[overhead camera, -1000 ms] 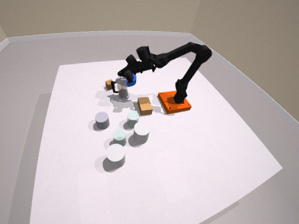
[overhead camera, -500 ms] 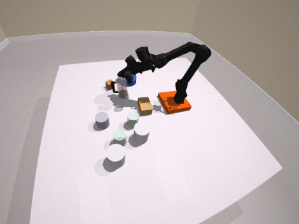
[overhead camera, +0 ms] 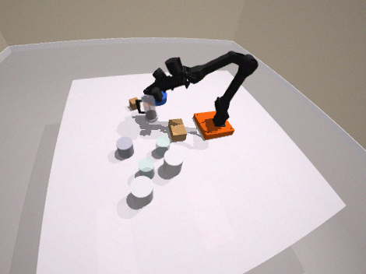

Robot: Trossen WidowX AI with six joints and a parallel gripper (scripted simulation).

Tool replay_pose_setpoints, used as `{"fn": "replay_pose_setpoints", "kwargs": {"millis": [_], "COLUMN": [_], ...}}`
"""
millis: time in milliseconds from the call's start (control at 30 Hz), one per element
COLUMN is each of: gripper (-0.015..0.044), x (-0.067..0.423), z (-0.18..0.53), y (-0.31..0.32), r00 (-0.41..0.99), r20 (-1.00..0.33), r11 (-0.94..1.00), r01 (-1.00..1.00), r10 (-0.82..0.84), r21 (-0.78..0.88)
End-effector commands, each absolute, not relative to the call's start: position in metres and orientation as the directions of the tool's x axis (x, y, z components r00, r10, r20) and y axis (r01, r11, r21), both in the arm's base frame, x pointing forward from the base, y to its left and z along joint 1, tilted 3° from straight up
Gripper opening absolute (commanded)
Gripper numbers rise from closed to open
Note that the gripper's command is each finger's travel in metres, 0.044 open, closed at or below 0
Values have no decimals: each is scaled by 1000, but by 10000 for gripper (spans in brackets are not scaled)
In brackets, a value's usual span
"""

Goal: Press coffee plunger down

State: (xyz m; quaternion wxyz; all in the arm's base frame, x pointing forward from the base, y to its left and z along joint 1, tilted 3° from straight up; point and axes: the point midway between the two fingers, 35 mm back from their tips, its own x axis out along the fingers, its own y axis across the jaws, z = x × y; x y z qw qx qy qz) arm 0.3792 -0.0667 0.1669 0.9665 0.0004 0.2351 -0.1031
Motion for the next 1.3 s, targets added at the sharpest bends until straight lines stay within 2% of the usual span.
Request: {"fn": "replay_pose_setpoints", "kwargs": {"millis": [0,800,1200,1267], "gripper": [117,117,432,440], "x": [380,381,381,381], "z": [161,166,166,166], "y": [-67,-67,-67,-67], "r00": [858,866,866,866], "r20": [-473,-460,-460,-460], "r11": [979,979,979,979], "r01": [195,199,199,199], "r10": [-198,-199,-199,-199], "r21": [-56,-48,-48,-48]}}
